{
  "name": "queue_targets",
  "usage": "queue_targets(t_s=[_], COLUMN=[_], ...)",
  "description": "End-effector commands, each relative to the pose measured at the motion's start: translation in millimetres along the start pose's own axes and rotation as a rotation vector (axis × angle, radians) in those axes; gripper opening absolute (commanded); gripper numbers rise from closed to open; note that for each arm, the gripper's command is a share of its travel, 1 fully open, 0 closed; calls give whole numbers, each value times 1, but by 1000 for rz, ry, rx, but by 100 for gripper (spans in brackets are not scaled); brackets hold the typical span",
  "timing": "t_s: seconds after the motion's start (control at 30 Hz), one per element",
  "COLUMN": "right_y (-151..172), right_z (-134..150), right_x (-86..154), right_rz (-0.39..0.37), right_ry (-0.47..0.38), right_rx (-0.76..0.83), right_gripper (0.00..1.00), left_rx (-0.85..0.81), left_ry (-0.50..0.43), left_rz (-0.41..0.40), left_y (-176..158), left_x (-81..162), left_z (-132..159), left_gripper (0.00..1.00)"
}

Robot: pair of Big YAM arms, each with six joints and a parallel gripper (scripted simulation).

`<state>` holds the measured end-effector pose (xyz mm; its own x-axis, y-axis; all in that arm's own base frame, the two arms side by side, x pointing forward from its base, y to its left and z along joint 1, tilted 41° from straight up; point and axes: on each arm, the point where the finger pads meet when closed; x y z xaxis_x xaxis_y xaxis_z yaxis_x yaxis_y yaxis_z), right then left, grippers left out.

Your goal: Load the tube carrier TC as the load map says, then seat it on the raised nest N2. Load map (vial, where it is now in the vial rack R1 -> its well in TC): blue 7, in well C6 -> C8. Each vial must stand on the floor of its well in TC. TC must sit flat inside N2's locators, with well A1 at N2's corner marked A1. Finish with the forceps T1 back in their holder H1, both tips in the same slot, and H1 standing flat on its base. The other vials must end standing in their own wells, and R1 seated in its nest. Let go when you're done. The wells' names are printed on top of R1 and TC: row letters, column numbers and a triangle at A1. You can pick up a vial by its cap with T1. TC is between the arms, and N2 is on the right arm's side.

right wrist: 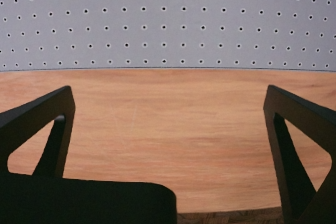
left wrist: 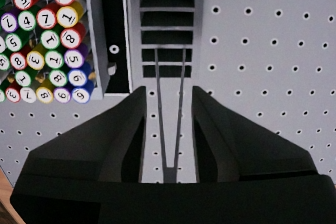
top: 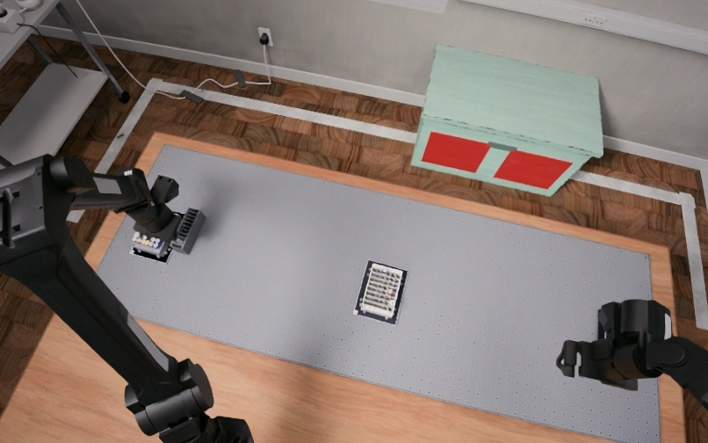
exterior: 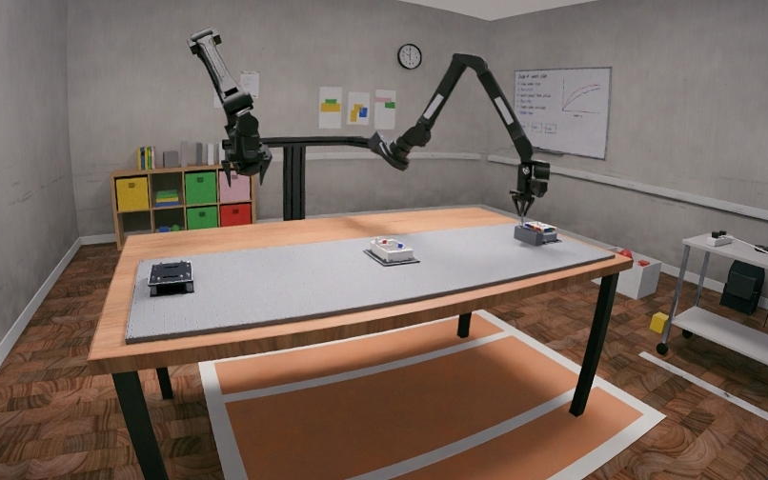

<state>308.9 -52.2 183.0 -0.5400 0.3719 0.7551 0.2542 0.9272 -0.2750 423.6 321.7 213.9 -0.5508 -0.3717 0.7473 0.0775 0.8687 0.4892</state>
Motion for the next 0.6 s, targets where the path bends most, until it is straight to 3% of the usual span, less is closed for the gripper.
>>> queue_targets(t_s=[0.0,0.23,0.27,0.57], right_y=[-1,-1,-1,-1], right_z=[-11,-11,-11,-11], right_x=[5,5,5,5], right_rz=[-4,-4,-4,-4], right_ry=[-22,-22,-22,-22], right_rx=[-14,-14,-14,-14], right_gripper=[100,100,100,100], left_rx=[-3,-3,-9,-10], left_ry=[-15,-15,-31,-26], left_rz=[-16,-16,-24,-18], left_y=[8,8,9,6], left_x=[6,6,19,29], left_z=[-9,-9,-18,-15], left_gripper=[24,24,24,24])
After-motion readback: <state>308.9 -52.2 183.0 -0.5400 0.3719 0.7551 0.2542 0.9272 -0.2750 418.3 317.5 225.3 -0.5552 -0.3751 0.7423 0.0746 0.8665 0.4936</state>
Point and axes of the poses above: on each arm, the point where the finger pads meet when closed, its own x axis back along the fingers, its own y axis across the jaws, z = x × y, and after that the axes turned 10 degrees about -x, right-handed
